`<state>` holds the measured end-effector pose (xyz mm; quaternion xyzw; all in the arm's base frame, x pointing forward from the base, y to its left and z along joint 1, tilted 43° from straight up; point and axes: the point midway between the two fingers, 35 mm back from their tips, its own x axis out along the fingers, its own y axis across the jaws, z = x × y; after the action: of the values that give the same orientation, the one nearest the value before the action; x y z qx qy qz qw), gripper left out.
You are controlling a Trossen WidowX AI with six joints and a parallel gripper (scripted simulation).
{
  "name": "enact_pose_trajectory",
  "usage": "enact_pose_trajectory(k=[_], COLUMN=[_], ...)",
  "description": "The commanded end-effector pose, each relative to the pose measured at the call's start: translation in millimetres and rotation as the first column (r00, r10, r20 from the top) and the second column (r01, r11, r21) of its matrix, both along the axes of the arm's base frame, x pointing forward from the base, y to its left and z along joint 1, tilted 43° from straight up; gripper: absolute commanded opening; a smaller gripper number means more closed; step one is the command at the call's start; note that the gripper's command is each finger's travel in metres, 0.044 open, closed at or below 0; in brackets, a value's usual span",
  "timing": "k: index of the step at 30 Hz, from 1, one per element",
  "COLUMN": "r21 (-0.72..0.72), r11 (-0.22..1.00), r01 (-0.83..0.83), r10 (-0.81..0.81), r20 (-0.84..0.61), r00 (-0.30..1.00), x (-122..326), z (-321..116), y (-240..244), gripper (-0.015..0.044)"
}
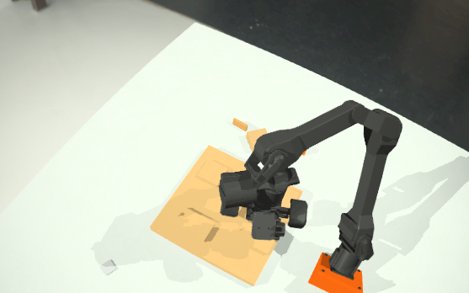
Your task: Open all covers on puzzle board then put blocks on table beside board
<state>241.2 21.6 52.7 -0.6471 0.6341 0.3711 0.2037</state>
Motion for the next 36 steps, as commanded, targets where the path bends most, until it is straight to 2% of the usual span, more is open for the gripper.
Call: enact_pose_trajectory(k=[1,8,11,18,24,36], r21=[0.027,0.098,0.136,0.274,0.404,0.408], r11=[0.992,0.954,0.917,0.774,0.634,0.630], r01=[-0.122,-0.284,-0.376,-0.571,-0.659,-0.661], r10=[0.125,0.300,0.399,0.620,0.731,0.734], r20=[-0.119,-0.260,-0.339,-0.511,-0.591,-0.593], r00=[0.985,0.918,0.852,0.595,0.341,0.333], x=[21.0,51.2,64.8,98.5,121.5,122.1], z=[-8.1,-22.2,-27.1,-43.9,-59.8,-60.3], y=[10.1,25.1,30.7,44.2,53.1,53.3], gripper=[0.0000,0.0000,0.0000,0.0000,0.0000,0.0000])
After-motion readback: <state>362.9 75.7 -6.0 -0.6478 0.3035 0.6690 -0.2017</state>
